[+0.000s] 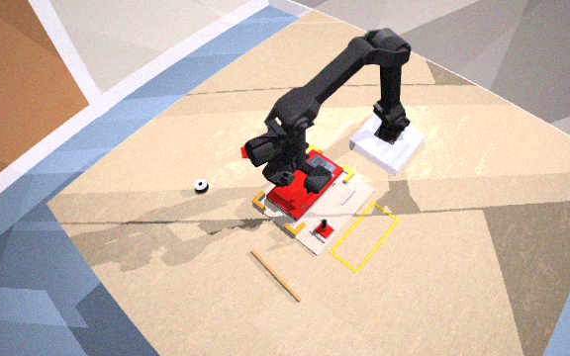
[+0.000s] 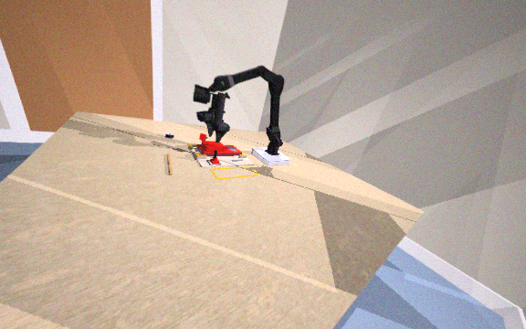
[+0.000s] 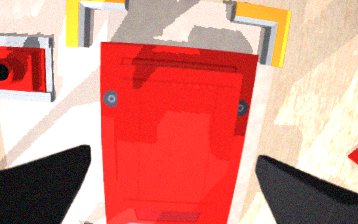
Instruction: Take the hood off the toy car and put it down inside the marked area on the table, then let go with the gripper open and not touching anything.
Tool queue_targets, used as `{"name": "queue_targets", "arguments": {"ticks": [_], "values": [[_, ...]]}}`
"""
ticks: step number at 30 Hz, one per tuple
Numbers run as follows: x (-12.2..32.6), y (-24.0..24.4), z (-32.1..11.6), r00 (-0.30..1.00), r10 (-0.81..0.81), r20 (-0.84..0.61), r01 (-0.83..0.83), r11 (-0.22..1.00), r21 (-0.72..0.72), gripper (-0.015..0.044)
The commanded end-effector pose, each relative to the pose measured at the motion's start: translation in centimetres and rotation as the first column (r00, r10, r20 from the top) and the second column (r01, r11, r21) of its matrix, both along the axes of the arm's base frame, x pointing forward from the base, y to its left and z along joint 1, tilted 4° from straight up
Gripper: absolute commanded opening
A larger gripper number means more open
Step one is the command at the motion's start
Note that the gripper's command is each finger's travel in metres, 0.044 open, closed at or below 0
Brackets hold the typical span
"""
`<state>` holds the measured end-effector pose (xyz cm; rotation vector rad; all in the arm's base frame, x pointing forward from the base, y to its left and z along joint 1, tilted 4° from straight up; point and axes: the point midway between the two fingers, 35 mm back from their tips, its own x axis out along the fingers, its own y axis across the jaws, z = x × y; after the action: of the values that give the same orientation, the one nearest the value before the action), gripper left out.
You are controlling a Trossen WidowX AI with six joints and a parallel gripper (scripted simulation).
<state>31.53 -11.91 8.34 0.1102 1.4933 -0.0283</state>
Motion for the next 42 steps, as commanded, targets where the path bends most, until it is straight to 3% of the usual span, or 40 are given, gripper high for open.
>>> {"name": "queue_targets", "arguments": {"ticks": [1, 42], "values": [[-0.1, 0.0, -0.5, 1.000, 0.001, -0.006, -0.001, 1.000, -0.002, 0.0440], [0.0, 0.1, -2.7, 1.000, 0.001, -0.006, -0.001, 1.000, -0.002, 0.0440]]}}
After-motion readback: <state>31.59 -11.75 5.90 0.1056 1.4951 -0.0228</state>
